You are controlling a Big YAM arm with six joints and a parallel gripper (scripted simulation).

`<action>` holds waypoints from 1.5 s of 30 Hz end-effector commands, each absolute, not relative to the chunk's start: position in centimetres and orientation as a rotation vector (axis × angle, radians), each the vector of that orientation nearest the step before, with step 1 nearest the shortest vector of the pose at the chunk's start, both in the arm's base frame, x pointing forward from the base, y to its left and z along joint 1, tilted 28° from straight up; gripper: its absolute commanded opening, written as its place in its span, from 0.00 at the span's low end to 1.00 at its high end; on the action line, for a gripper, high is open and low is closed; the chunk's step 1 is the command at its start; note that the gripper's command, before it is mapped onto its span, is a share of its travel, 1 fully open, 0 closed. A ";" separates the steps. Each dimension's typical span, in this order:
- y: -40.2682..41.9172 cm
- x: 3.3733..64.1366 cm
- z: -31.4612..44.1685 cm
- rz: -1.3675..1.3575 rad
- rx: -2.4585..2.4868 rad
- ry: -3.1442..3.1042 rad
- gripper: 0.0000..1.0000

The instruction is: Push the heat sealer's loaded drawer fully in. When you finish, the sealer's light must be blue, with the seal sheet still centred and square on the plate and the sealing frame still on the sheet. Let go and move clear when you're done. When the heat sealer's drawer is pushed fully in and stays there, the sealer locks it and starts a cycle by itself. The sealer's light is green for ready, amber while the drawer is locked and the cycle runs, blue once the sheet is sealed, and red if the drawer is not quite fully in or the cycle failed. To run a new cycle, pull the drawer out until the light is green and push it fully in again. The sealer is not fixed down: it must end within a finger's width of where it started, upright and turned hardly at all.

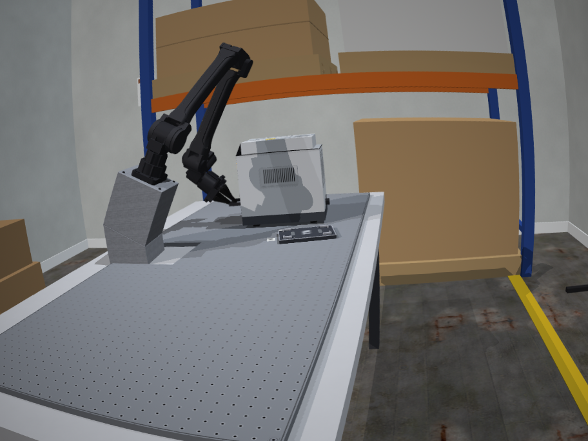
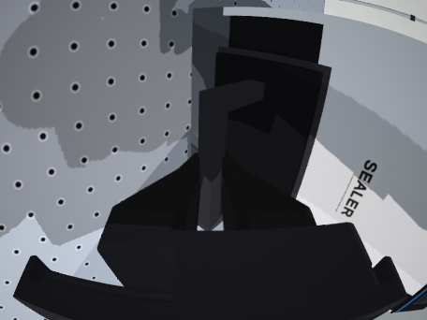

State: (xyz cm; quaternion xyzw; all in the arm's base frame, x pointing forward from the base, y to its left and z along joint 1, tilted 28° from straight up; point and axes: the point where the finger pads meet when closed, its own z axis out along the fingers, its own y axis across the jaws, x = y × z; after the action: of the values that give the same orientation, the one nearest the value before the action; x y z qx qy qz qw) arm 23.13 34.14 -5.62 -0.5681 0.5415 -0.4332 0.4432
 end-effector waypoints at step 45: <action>34.6 24.1 -4.4 -1.096 -1.316 1.394 0.00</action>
State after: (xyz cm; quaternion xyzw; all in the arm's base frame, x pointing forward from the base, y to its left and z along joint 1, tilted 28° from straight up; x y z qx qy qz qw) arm 23.11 34.12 -5.62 -0.5515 0.5524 -0.4404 0.4435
